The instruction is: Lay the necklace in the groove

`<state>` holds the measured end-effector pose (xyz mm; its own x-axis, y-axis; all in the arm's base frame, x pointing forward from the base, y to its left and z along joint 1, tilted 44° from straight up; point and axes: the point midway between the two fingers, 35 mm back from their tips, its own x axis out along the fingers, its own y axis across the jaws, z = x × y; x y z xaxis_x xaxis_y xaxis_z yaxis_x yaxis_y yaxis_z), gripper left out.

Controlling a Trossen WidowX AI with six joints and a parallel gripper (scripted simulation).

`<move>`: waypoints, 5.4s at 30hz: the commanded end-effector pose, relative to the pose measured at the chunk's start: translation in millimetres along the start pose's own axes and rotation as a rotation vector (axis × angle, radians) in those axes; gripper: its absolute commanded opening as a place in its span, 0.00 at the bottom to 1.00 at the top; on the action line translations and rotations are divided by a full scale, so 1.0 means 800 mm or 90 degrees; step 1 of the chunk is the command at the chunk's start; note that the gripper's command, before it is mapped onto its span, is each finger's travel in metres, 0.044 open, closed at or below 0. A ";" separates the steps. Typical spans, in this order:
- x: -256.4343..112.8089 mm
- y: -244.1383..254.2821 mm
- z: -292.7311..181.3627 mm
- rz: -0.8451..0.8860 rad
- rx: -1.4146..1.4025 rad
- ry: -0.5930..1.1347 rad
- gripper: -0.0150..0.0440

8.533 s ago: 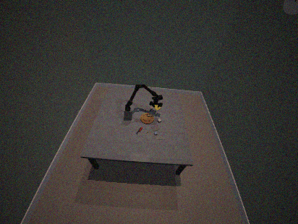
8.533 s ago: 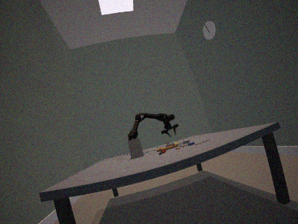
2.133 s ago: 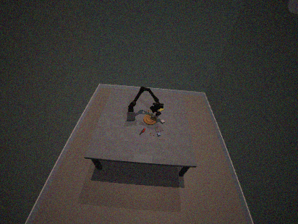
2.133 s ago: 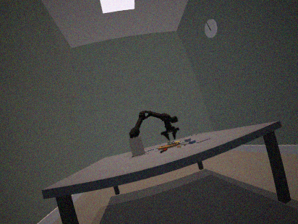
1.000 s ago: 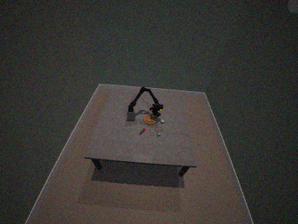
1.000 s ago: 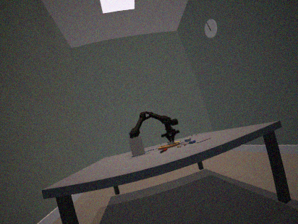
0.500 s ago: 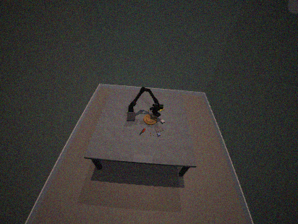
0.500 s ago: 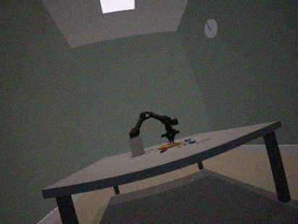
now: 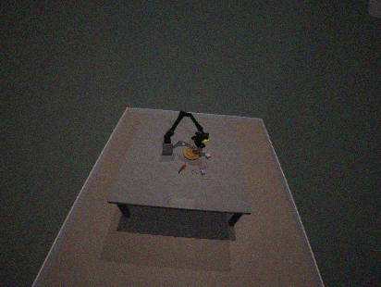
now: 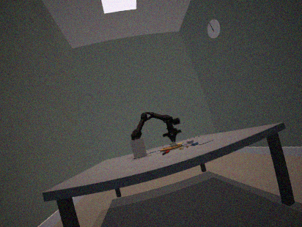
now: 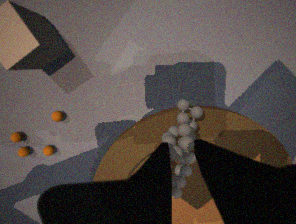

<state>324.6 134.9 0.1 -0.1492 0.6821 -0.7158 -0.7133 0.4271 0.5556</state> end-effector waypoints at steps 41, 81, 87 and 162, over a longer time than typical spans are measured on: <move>0.029 -0.020 -0.057 -0.007 -0.010 0.000 0.30; -0.002 -0.019 -0.062 -0.003 -0.003 0.002 1.00; -0.002 -0.019 -0.062 -0.003 -0.003 0.002 1.00; 0.036 -0.020 0.013 -0.005 0.319 -0.002 0.25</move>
<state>338.6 154.1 -24.8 -0.1429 0.6791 -0.7200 -0.2972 0.6645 0.6857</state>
